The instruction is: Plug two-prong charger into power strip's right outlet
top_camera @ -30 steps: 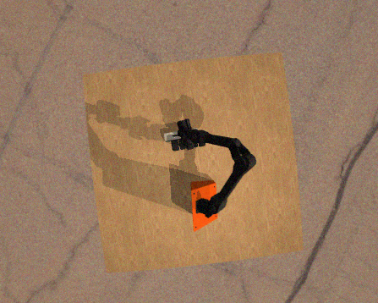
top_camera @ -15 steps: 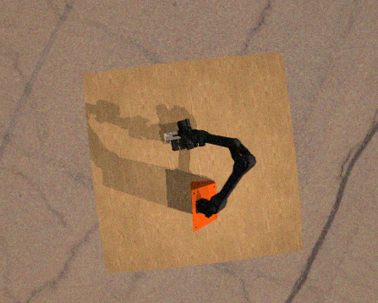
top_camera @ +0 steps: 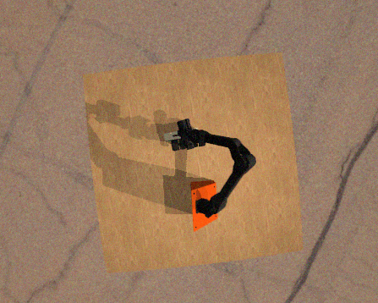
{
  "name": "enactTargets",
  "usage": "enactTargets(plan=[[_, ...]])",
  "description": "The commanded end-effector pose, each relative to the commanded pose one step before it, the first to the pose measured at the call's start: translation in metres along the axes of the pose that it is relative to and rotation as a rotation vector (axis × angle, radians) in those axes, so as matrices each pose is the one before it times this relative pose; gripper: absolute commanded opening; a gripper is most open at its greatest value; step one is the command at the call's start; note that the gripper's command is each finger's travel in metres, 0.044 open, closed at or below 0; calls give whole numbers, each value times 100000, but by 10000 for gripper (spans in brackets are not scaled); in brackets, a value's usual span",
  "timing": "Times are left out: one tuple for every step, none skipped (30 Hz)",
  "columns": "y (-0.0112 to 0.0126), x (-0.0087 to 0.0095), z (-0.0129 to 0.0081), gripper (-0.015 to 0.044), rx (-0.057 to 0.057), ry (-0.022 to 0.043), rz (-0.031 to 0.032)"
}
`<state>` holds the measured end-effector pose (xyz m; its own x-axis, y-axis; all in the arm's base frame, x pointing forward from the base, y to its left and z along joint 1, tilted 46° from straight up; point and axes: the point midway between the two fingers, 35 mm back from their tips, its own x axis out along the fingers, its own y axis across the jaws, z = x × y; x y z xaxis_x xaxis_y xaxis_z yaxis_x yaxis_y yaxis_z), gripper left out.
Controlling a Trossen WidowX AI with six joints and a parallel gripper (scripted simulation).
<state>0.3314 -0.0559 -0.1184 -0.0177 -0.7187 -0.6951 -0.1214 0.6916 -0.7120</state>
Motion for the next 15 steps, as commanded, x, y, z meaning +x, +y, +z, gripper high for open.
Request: enactTargets(plan=[[-82, 12, 131, 0, -665, 24, -670], [-1, -2, 36, 0, 2, -2, 0], [-1, -3, 38, 0, 2, -2, 0], [-2, -3, 35, 0, 2, -2, 0], [-2, -4, 38, 0, 2, -2, 0], [-2, -4, 36, 0, 2, -2, 0], [-2, -4, 33, 0, 2, -2, 0], [-2, -3, 31, 0, 2, -1, 0], [-1, -3, 29, 0, 1, -1, 0], [-1, -3, 28, 0, 1, -1, 0], [-1, -3, 27, 0, 1, -1, 0], [-1, -3, 28, 0, 1, -1, 0], [-1, -3, 28, 0, 1, -1, 0], [-1, -1, 29, 0, 1, -1, 0], [-1, -1, 29, 0, 1, -1, 0]])
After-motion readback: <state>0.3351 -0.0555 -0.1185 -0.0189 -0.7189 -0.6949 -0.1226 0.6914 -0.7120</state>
